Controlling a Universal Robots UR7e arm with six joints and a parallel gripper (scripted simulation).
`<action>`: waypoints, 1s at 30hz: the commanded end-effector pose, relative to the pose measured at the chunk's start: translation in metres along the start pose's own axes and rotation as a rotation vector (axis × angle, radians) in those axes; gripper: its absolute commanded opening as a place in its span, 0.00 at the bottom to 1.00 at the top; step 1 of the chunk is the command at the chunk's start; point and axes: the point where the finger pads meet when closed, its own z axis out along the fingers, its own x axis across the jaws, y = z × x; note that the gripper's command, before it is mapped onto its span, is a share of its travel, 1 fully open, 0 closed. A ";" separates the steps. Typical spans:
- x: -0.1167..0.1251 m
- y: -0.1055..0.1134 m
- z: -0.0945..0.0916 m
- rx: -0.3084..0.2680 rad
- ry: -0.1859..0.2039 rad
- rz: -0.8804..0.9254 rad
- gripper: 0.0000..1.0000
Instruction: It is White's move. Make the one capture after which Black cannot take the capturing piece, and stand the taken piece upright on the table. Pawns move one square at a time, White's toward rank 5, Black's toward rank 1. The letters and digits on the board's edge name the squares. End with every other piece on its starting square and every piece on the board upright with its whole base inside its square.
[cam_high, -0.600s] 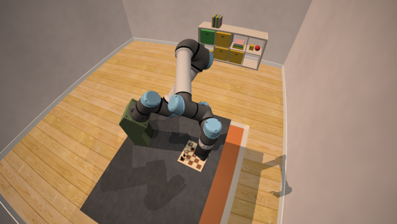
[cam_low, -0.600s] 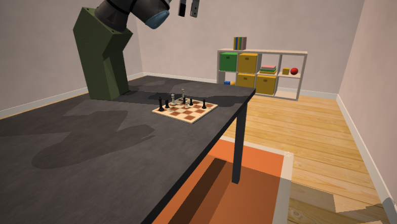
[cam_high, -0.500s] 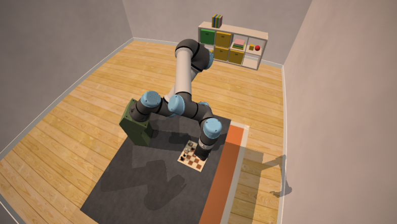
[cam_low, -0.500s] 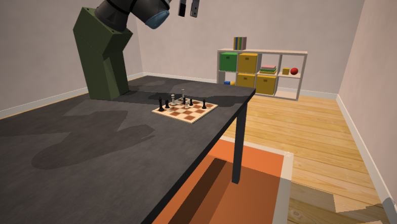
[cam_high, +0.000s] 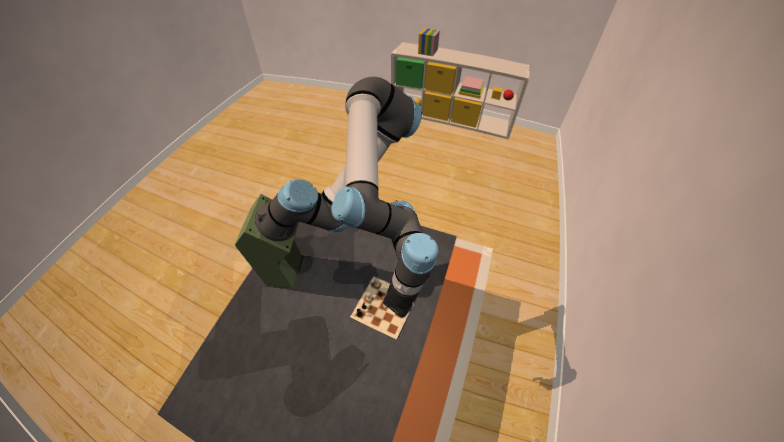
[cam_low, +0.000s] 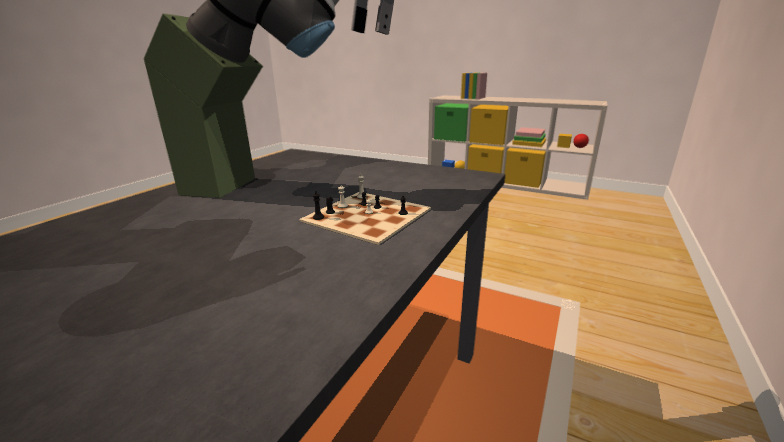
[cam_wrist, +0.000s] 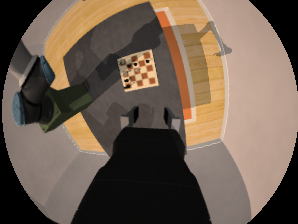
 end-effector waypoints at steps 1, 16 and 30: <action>0.000 0.000 0.000 0.000 0.001 -0.001 1.00; 0.012 -0.005 0.007 0.028 -0.050 -0.103 1.00; 0.051 -0.028 0.057 0.163 -0.240 -0.516 1.00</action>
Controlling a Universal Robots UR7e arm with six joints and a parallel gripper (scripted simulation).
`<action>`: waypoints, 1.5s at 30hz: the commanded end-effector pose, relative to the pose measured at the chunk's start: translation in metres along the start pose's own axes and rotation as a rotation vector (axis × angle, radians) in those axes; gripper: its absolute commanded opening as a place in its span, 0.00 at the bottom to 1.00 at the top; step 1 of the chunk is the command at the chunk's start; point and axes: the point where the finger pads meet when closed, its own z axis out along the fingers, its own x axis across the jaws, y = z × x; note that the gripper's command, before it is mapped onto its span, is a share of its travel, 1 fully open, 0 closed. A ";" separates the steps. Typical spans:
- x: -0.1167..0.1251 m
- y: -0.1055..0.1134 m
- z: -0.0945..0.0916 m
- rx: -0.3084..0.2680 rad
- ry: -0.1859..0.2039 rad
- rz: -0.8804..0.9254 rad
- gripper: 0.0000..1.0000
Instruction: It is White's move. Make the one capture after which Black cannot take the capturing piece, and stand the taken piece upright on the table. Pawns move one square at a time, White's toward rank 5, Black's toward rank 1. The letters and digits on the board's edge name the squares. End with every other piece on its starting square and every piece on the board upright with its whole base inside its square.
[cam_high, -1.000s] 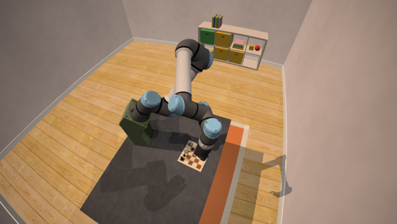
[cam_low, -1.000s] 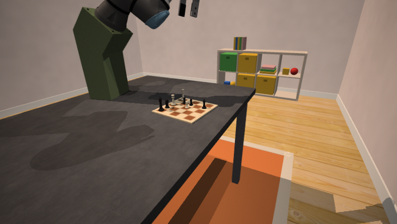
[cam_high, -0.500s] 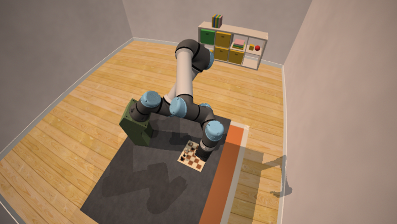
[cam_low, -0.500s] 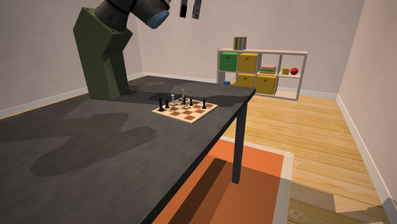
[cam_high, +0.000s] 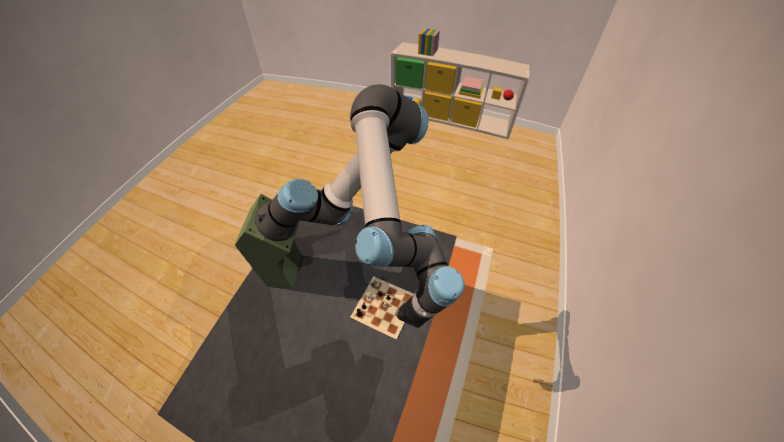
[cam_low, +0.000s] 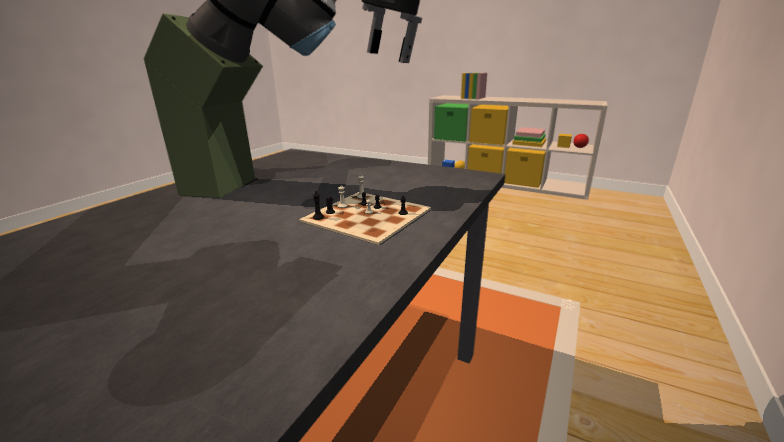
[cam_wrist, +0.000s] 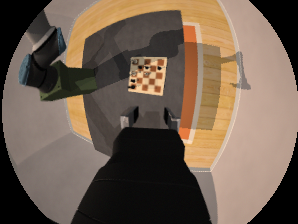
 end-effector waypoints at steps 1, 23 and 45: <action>0.024 -0.002 0.023 0.074 -0.105 -0.206 1.00; 0.082 -0.038 0.137 0.324 -0.331 -0.812 1.00; 0.099 -0.103 0.267 0.594 -0.489 -1.324 1.00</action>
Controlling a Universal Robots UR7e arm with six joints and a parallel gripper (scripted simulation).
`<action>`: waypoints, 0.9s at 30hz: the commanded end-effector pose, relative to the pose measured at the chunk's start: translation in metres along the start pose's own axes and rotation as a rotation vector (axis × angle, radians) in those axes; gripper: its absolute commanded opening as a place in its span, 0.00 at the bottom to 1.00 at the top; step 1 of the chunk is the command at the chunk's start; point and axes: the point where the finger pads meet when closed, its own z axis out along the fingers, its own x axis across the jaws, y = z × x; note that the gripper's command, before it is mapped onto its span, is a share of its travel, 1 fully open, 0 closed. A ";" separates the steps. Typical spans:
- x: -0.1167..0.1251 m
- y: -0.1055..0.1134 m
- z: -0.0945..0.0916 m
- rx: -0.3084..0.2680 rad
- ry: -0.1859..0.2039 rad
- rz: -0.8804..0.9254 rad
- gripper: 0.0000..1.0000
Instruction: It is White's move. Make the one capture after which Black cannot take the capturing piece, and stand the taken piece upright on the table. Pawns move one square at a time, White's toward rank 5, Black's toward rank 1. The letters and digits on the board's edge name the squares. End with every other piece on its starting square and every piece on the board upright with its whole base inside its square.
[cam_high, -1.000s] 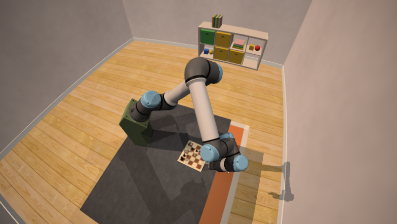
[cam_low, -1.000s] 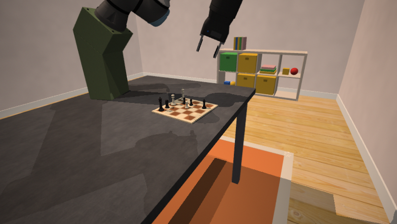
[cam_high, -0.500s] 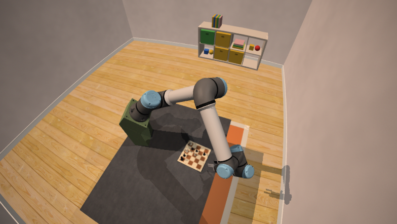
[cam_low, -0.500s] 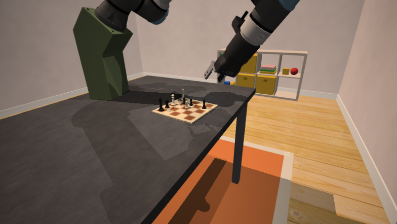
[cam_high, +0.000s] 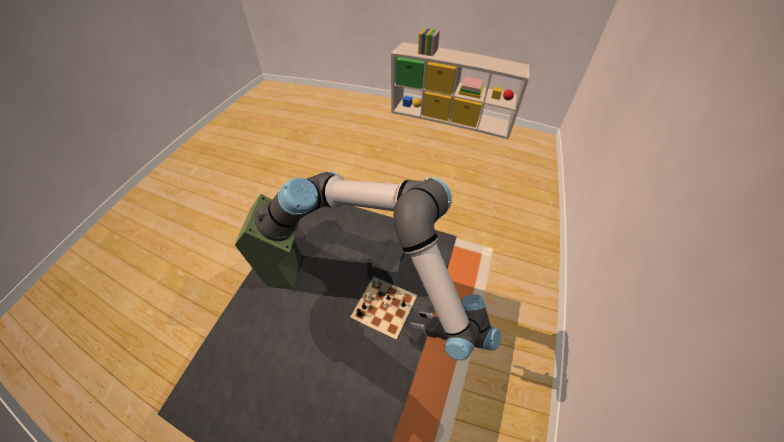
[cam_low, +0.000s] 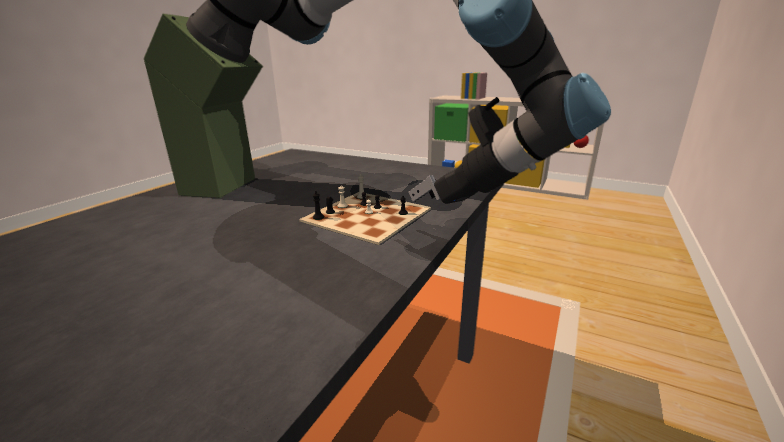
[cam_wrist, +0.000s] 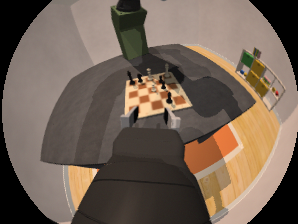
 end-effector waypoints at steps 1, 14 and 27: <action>0.020 0.017 0.028 0.086 -0.039 -0.148 1.00; 0.029 0.023 0.043 0.116 -0.052 -0.210 1.00; 0.029 0.023 0.042 0.115 -0.051 -0.209 1.00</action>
